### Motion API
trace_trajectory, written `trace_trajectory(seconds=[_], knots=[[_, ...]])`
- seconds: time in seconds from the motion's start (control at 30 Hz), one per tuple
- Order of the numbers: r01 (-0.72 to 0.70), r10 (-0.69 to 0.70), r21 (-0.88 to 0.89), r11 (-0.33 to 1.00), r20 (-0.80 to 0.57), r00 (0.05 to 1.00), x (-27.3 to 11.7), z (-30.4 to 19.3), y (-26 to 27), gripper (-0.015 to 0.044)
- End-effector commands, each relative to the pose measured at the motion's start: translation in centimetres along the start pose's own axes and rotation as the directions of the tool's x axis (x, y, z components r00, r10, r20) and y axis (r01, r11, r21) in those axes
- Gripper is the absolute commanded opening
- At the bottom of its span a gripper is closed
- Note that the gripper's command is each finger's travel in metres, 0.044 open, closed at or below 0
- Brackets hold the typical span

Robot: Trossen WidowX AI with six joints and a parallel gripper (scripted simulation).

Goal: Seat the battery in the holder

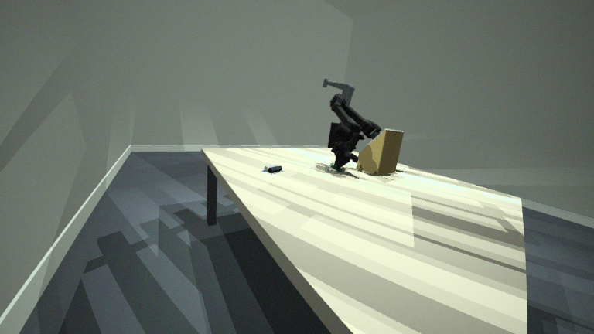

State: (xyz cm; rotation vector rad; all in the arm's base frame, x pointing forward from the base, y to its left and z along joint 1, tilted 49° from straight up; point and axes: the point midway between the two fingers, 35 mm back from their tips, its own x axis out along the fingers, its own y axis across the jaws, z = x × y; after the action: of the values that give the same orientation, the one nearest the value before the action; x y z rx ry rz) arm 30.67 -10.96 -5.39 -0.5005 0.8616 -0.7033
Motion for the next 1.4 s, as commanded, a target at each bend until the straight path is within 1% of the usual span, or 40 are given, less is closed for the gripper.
trace_trajectory(seconds=[0.0, 1.37], knots=[[-0.027, 0.027, 0.006, 1.0, -0.018, 0.999, 0.21, 0.11, 0.61, 0.0076], [-0.021, 0.028, 0.036, 0.999, -0.211, 0.977, 1.1, 0.18, 0.67, 0.0076]])
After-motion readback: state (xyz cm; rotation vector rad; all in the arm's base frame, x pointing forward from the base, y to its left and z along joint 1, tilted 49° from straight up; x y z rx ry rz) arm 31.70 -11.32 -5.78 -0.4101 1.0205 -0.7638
